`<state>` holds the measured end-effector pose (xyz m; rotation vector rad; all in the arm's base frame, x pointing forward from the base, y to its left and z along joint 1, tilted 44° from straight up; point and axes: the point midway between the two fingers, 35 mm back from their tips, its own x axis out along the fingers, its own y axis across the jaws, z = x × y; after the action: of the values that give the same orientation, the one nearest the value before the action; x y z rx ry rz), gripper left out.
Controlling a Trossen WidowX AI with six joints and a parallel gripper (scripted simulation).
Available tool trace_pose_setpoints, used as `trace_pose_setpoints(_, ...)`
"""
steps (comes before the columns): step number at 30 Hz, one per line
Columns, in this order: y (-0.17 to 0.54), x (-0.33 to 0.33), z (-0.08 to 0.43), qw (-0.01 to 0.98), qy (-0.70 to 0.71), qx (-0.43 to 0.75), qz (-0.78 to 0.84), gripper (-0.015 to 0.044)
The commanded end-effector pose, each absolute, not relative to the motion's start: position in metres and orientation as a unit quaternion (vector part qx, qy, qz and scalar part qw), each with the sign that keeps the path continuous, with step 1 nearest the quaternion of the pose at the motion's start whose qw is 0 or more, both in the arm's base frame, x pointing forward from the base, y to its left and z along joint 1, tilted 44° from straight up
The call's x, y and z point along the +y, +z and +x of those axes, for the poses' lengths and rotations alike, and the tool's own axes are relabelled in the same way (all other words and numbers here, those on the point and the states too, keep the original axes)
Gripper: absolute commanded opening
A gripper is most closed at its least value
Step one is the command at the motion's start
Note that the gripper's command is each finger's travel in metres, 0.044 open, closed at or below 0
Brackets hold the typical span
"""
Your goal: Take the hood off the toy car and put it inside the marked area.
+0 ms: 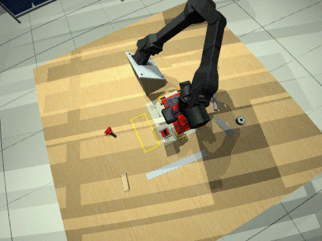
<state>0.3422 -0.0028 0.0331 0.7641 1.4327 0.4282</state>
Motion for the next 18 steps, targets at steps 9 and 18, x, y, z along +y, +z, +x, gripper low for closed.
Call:
trace_pose_setpoints(9,0.012,-0.035,0.340,0.672,0.183,0.635,0.335,0.0000)
trace_pose_setpoints(18,-0.020,-0.075,0.330,0.673,0.179,0.636,0.331,0.0000)
